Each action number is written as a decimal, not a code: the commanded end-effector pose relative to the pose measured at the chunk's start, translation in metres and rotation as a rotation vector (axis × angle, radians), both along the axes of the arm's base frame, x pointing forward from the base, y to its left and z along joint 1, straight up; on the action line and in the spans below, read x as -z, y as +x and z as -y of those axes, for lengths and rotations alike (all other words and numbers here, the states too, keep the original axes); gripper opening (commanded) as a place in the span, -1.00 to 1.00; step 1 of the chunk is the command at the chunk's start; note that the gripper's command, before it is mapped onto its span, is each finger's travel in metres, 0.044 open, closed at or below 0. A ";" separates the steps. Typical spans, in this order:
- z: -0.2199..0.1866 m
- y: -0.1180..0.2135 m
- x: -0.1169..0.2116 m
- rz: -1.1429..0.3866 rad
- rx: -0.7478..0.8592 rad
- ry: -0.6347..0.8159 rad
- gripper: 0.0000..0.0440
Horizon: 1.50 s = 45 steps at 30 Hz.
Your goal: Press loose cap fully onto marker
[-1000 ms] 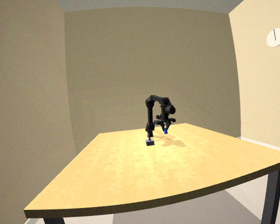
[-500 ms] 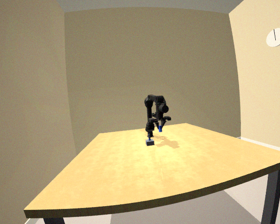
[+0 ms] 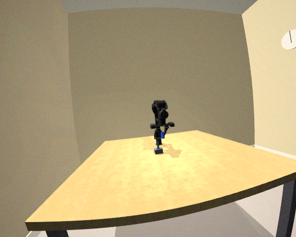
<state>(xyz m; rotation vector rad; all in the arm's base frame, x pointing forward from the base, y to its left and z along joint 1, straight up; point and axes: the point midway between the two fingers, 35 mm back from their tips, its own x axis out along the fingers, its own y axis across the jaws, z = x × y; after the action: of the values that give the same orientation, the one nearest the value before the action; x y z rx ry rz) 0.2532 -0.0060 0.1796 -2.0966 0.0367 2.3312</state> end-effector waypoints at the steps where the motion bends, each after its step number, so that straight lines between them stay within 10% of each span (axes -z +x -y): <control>1: 0.010 -0.003 -0.001 -0.003 0.034 0.000 -1.00; 45: 0.043 -0.015 0.066 -0.060 0.207 0.054 -0.88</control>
<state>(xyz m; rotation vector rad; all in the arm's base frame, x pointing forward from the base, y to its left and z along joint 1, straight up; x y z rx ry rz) 0.2442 -0.0514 0.1224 -1.9292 0.1963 2.2245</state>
